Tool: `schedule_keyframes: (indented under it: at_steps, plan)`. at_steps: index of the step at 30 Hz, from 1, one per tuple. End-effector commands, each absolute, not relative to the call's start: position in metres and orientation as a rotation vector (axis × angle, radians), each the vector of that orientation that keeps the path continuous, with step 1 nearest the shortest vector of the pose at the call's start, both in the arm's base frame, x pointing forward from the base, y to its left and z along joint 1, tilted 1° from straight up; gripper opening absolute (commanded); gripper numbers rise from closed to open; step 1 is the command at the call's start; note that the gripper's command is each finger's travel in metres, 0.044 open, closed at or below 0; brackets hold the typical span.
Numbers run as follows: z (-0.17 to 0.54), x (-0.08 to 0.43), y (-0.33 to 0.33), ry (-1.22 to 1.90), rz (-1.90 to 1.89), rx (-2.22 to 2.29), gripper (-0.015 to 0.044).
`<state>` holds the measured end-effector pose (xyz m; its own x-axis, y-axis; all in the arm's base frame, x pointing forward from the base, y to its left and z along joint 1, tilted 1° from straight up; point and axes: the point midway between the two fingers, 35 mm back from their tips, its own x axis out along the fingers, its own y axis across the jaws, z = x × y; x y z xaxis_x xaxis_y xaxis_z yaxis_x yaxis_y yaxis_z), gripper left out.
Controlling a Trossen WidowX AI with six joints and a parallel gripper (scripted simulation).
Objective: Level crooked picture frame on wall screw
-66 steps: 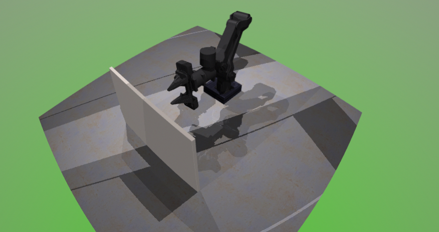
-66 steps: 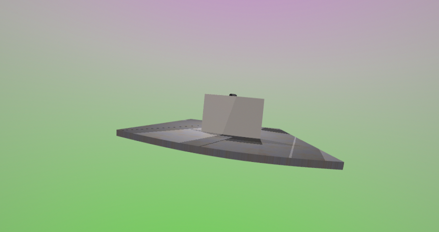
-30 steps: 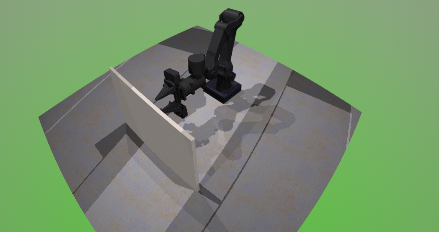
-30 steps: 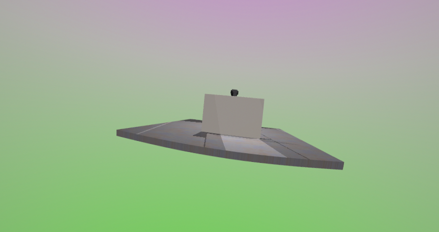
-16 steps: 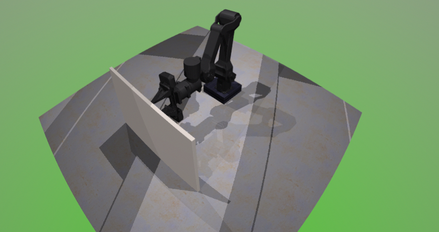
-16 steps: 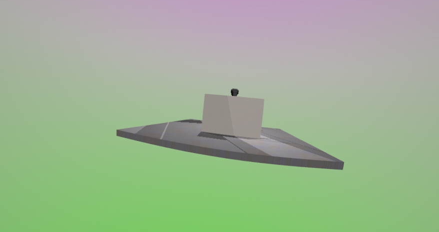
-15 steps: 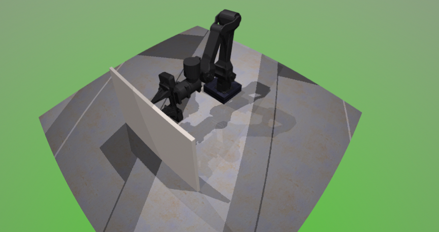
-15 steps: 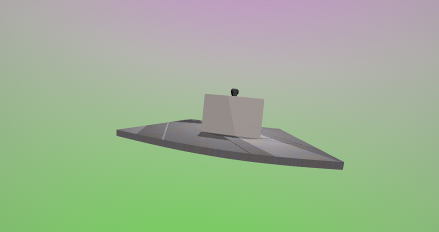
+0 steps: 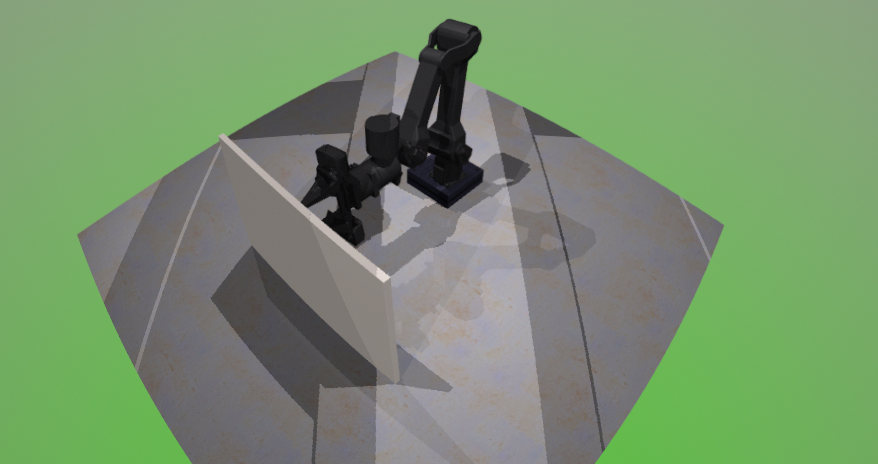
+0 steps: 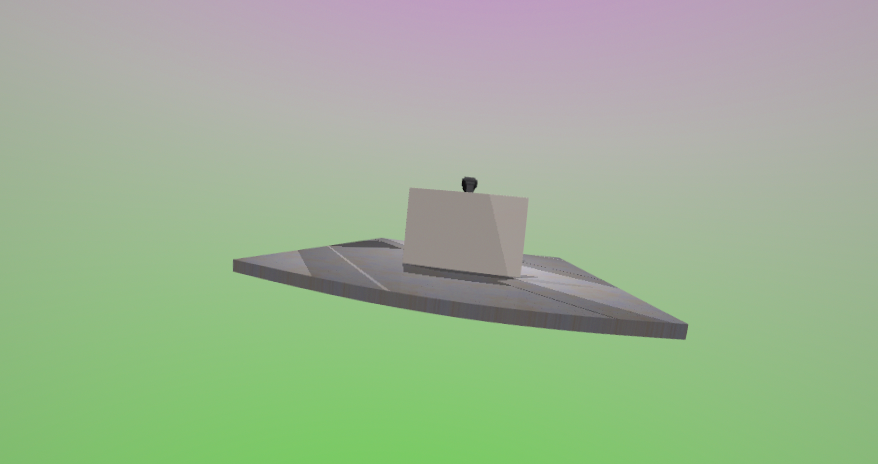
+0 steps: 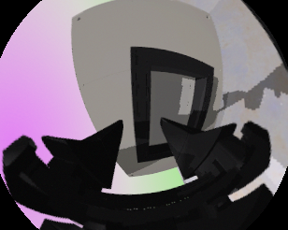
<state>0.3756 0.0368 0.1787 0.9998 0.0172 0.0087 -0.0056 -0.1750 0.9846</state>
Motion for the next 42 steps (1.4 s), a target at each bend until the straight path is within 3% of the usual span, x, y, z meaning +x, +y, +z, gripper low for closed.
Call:
schedule_keyframes:
  at_steps: [1, 20, 27, 35, 42]
  plan:
    - [0.1798, 0.3759, 0.0370, 0.008, 0.025, 1.748, 0.0260]
    - [0.1802, 0.3762, 0.0372, 0.008, 0.026, 1.748, 0.0260]
    - [0.1802, 0.3762, 0.0372, 0.008, 0.026, 1.748, 0.0076]
    - [0.1802, 0.3762, 0.0372, 0.008, 0.026, 1.748, 0.0003]
    - [0.1803, 0.3762, 0.0371, 0.008, 0.026, 1.748, 0.0000]
